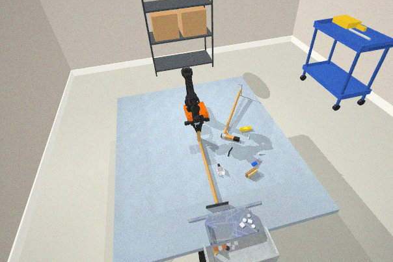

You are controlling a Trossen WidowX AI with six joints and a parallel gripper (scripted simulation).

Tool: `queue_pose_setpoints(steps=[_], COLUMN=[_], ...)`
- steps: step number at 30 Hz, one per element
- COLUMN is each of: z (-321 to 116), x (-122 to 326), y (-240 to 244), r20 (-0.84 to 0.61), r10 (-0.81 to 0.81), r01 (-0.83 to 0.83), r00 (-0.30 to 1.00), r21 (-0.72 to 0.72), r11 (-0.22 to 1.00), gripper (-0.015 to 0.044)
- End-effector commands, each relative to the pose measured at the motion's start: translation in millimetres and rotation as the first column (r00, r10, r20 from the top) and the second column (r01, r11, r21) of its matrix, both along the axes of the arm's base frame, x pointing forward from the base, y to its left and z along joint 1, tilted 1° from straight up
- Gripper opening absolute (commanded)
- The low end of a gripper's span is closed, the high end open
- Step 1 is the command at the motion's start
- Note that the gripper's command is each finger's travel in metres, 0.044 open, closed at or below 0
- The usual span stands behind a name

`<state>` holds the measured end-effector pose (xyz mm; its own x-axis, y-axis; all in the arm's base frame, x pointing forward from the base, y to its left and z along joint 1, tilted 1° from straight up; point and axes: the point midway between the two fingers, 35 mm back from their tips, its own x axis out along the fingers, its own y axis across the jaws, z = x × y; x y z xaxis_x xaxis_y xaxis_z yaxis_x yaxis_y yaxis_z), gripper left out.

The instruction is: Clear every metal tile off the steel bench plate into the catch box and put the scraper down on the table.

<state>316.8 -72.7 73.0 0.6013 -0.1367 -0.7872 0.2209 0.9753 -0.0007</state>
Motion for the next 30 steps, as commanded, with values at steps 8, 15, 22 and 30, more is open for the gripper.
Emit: queue_pose_setpoints(steps=[8, 15, 22, 30], z=[1, 1, 2, 2], x=[2, 2, 2, 2], y=[18, 27, 36, 47], r20=[0.004, 0.005, 0.006, 0.008], r10=[0.014, 0.017, 0.02, 0.023], r01=[-0.014, -0.017, -0.02, -0.023], r00=[1.0, 1.0, 1.0, 1.0], r21=[0.003, 0.003, 0.004, 0.004], r11=[1.0, 1.0, 1.0, 1.0], gripper=[0.0, 0.0, 0.0, 0.0])
